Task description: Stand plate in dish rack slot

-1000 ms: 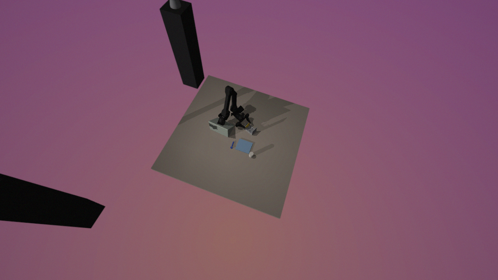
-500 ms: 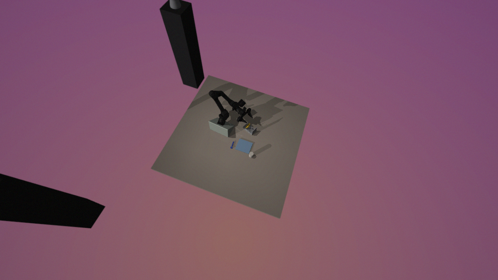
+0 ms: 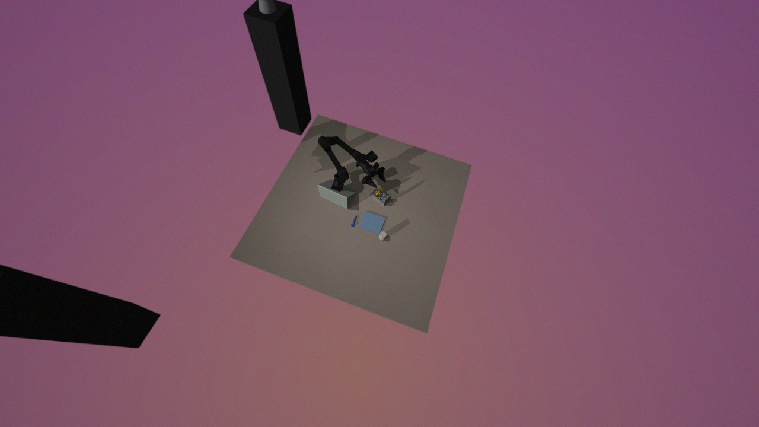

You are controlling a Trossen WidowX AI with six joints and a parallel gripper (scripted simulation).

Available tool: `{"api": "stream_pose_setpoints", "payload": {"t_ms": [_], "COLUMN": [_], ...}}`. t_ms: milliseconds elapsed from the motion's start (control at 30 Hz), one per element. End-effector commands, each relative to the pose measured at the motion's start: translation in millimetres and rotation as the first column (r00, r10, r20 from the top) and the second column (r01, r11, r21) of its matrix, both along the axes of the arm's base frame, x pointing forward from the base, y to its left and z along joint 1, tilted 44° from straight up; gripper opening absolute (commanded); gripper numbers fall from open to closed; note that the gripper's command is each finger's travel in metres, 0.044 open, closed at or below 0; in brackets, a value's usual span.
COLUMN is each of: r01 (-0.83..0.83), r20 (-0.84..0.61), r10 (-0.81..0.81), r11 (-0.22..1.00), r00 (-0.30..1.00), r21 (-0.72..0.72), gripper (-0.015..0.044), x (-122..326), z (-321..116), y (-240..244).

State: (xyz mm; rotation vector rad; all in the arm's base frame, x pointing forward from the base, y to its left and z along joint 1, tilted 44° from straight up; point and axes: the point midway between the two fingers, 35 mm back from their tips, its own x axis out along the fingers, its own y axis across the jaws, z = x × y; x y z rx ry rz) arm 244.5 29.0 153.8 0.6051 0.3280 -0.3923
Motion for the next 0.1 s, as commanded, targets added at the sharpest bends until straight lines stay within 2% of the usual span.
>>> {"api": "stream_pose_setpoints", "payload": {"t_ms": [0, 67], "r01": [-0.029, -0.047], "r20": [-0.119, -0.174], "r10": [0.018, 0.024], "r11": [0.995, 0.991], "r00": [0.993, 0.985], "r21": [-0.091, -0.127], "gripper": [0.0400, 0.0400], "x": [4.9, 6.8], "z": [-9.3, -12.6], "y": [-7.3, -11.4]}}
